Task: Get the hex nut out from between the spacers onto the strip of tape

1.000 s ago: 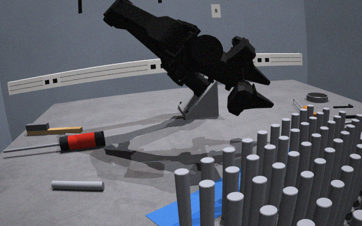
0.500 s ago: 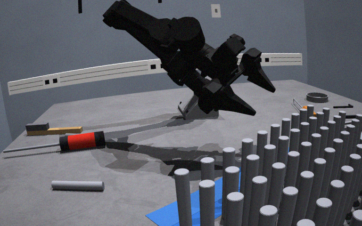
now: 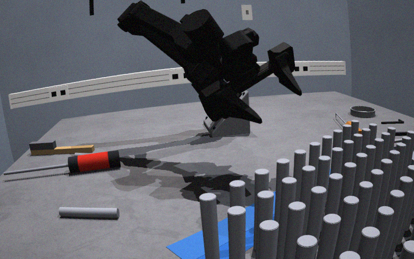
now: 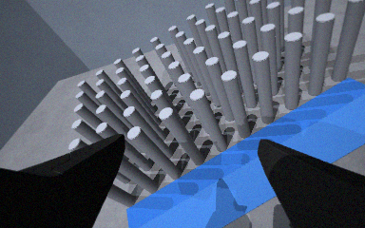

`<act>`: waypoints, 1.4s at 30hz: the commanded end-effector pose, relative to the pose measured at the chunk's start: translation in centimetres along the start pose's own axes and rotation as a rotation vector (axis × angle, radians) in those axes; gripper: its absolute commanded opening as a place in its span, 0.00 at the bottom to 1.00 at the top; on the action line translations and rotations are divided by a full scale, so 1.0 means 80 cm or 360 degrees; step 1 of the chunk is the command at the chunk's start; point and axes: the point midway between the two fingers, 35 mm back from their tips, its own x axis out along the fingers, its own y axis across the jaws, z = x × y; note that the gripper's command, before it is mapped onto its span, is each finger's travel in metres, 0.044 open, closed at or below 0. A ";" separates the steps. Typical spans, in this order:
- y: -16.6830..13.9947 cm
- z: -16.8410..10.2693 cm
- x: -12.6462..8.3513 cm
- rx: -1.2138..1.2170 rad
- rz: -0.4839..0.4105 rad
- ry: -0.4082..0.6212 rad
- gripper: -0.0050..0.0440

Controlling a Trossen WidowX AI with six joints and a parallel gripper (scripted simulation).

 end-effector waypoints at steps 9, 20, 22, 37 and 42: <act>-0.001 0.016 -0.002 0.0017 -0.0010 -0.0064 0.92; -0.001 0.016 -0.002 0.0017 -0.0010 -0.0064 0.92; -0.001 0.016 -0.002 0.0017 -0.0010 -0.0064 0.92; 0.027 0.017 0.013 0.0068 0.0101 0.0021 0.92; 0.113 0.016 0.044 0.0240 0.0371 0.0310 0.92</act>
